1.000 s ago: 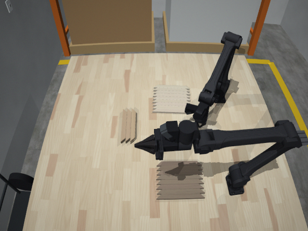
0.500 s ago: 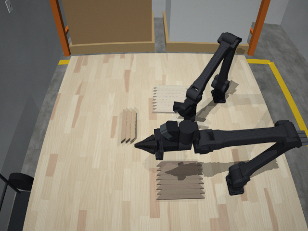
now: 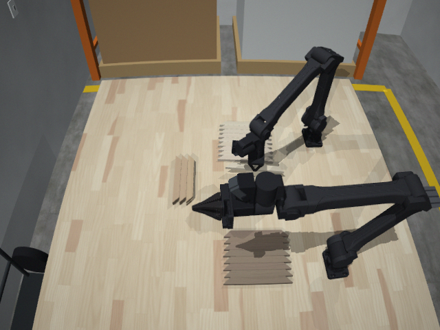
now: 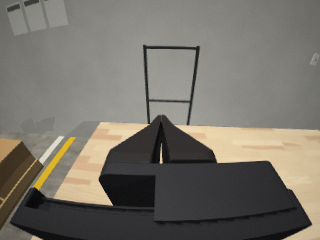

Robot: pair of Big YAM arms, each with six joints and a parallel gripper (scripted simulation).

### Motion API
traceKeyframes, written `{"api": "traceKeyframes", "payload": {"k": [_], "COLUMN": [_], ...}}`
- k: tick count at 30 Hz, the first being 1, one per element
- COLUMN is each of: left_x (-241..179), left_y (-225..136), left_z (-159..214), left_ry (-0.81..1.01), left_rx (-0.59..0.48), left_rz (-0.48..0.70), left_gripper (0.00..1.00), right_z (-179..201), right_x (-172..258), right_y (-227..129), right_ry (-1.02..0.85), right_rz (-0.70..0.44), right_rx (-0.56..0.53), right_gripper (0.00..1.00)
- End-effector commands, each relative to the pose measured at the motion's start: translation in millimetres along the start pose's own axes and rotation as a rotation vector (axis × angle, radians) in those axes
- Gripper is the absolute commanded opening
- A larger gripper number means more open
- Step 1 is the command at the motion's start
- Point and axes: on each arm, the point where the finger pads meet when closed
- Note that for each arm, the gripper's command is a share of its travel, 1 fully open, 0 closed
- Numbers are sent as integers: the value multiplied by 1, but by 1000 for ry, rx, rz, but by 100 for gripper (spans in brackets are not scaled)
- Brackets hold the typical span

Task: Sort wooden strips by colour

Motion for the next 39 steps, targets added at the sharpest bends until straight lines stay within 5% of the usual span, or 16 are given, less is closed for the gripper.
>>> {"api": "traceKeyframes", "payload": {"k": [1,14,39], "left_x": [-7,-6,-5], "left_y": [-3,-1,2], "left_z": [-8,-11,-18], "left_ry": [5,6,6], "left_rx": [-15,-18,-27], "left_rz": [16,15,13], "left_gripper": [1,1,1], "right_z": [-40,-68,-47], "right_x": [7,-11,-15], "right_y": [-10,-7,30], "right_ry": [-70,-68,-64], "right_rz": [-36,-30,-7], "right_rx": [-29,-32,-10], "right_gripper": [0,0,0]}}
Point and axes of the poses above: on each arm, the point where the finger pads meet when closed, its own y axis out along the fingers, its own x axis across the jaws, z = x × y, and after that the axes turned 12 degrees about y, right-handed
